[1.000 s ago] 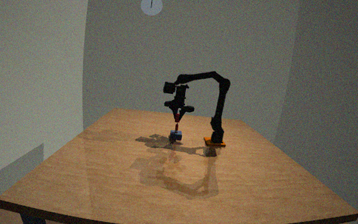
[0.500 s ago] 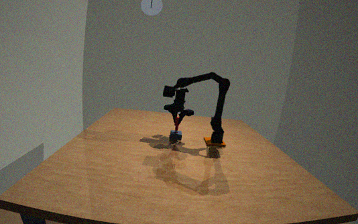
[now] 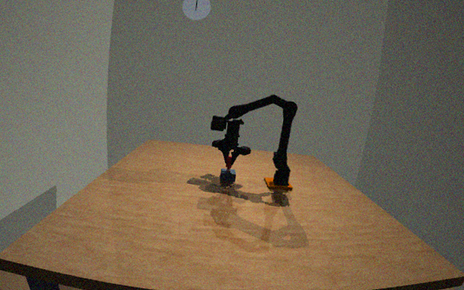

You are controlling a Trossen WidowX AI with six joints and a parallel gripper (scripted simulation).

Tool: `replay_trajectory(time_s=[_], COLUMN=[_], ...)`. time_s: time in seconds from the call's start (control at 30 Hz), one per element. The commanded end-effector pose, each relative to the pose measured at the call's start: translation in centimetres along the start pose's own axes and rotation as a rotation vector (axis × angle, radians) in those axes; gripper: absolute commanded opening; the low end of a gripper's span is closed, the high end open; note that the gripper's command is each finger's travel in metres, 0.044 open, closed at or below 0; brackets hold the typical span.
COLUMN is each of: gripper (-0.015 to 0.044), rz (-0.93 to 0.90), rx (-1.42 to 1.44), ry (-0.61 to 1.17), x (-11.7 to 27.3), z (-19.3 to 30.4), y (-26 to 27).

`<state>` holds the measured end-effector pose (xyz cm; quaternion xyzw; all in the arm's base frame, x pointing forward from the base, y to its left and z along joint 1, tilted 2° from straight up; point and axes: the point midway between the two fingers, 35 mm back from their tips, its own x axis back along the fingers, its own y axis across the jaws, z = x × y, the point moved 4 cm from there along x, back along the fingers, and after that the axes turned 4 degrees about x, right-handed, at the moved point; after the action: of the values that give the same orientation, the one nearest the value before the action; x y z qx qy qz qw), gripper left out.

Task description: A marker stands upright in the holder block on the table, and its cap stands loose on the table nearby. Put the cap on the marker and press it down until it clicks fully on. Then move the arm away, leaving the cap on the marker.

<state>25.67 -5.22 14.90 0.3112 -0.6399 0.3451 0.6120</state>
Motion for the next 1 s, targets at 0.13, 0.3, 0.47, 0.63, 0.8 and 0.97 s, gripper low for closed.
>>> replay_trajectory(time_s=[0.13,0.3,0.47,0.63,0.8,0.97], gripper=[0.0,0.0026,0.0157,0.0289,0.042,0.044], rz=[-0.002,-0.002,-0.002,-0.002,-0.002,-0.002], rx=[0.003,0.0,0.0,0.0,0.0,0.0], ry=[0.003,0.001,0.001,0.001,0.001,0.001], x=[-0.3,-0.2,-0.2,-0.2,-0.2,1.6], z=[0.1,0.0,0.0,0.0,0.0,-0.1], y=[0.1,0.1,0.1,0.1,0.1,-0.1])
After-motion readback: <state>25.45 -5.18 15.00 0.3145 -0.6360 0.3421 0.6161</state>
